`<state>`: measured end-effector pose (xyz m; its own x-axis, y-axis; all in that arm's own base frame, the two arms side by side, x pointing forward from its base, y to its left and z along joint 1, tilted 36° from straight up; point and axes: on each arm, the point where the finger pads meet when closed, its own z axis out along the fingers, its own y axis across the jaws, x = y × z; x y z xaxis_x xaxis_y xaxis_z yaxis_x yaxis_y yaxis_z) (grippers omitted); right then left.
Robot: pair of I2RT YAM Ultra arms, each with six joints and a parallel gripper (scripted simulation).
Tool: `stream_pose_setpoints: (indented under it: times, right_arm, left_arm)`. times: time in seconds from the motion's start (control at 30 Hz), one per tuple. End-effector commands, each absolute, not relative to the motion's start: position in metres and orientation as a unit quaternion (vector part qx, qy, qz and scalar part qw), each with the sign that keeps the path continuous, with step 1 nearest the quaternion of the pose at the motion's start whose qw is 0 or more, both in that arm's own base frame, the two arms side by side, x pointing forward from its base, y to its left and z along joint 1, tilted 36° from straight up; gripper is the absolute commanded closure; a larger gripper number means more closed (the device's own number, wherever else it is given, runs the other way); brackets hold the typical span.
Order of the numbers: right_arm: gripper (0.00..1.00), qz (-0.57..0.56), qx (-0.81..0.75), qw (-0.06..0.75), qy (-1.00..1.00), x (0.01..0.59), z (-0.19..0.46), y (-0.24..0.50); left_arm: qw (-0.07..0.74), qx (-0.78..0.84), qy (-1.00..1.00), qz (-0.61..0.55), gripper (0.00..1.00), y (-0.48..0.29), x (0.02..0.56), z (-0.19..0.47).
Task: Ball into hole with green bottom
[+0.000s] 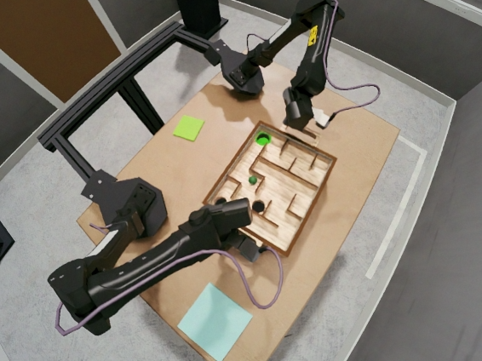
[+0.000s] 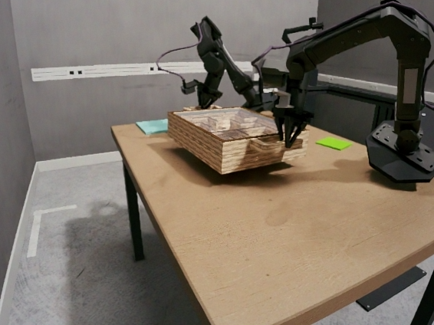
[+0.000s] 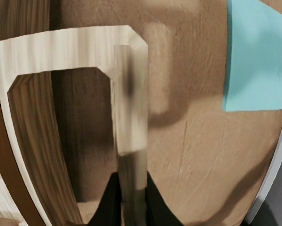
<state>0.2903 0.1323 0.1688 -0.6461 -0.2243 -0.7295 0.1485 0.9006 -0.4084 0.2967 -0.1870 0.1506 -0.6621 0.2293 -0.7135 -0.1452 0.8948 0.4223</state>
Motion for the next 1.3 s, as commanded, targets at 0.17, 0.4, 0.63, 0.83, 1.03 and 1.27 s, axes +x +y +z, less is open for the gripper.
stream_pose_setpoints:
  times: [0.17, 0.4, 0.63, 0.83, 1.03, 1.27]
  right_arm:
    - [1.00, -0.111, -0.051, 0.459, 0.880, 0.294, 0.167, 0.189]
    - [1.00, -0.093, -0.043, 0.469, 0.877, 0.301, 0.182, 0.195]
    - [1.00, -0.115, -0.042, 0.440, 0.890, 0.302, 0.177, 0.195]
    - [1.00, -0.118, -0.038, 0.418, 0.900, 0.304, 0.180, 0.195]
    - [1.00, -0.113, -0.037, 0.430, 0.895, 0.306, 0.182, 0.201]
    - [1.00, -0.109, -0.035, 0.431, 0.895, 0.307, 0.183, 0.203]
  left_arm:
    - [0.459, 0.036, 0.878, 0.135, 1.00, -0.256, 0.298, 0.163]
    - [0.457, 0.035, 0.878, 0.139, 1.00, -0.256, 0.298, 0.165]
    - [0.437, 0.041, 0.889, 0.128, 1.00, -0.258, 0.298, 0.163]
    - [0.414, 0.037, 0.900, 0.128, 1.00, -0.254, 0.303, 0.163]
    - [0.425, 0.033, 0.896, 0.125, 1.00, -0.258, 0.305, 0.164]
    - [0.423, 0.032, 0.897, 0.126, 1.00, -0.259, 0.304, 0.164]
